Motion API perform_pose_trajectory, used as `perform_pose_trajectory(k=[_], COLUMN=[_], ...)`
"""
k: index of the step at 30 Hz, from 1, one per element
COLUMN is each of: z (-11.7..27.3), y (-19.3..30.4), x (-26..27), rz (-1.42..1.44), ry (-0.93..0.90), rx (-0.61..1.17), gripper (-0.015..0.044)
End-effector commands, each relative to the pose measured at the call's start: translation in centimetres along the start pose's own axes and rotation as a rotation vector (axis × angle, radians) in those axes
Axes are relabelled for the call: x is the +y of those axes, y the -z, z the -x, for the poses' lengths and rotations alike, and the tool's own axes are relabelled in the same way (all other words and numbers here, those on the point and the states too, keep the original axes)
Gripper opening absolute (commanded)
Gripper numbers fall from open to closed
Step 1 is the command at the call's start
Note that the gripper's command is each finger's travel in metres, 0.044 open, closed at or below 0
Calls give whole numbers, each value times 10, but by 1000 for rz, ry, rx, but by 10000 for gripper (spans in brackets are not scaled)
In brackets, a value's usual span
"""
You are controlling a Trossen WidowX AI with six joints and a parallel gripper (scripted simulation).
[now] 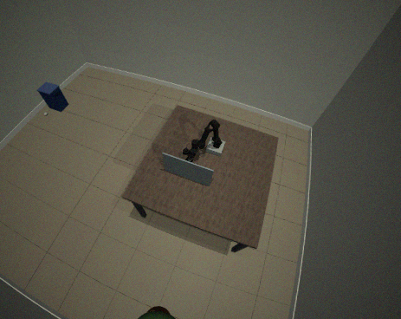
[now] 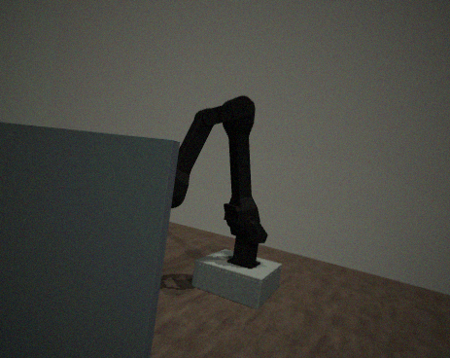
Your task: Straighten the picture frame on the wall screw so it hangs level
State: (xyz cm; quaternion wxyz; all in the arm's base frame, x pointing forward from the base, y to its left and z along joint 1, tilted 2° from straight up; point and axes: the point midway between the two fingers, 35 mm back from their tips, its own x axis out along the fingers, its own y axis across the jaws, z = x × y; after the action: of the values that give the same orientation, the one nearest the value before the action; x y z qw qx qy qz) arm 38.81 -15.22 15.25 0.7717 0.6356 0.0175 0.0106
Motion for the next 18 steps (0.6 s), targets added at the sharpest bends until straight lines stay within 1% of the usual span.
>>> perform_pose_trajectory(k=[1,18], z=[0,0], y=[-1,0], x=[0,4], rz=[-6,-7], ry=[2,2], rx=[-4,-4], gripper=[0,0])
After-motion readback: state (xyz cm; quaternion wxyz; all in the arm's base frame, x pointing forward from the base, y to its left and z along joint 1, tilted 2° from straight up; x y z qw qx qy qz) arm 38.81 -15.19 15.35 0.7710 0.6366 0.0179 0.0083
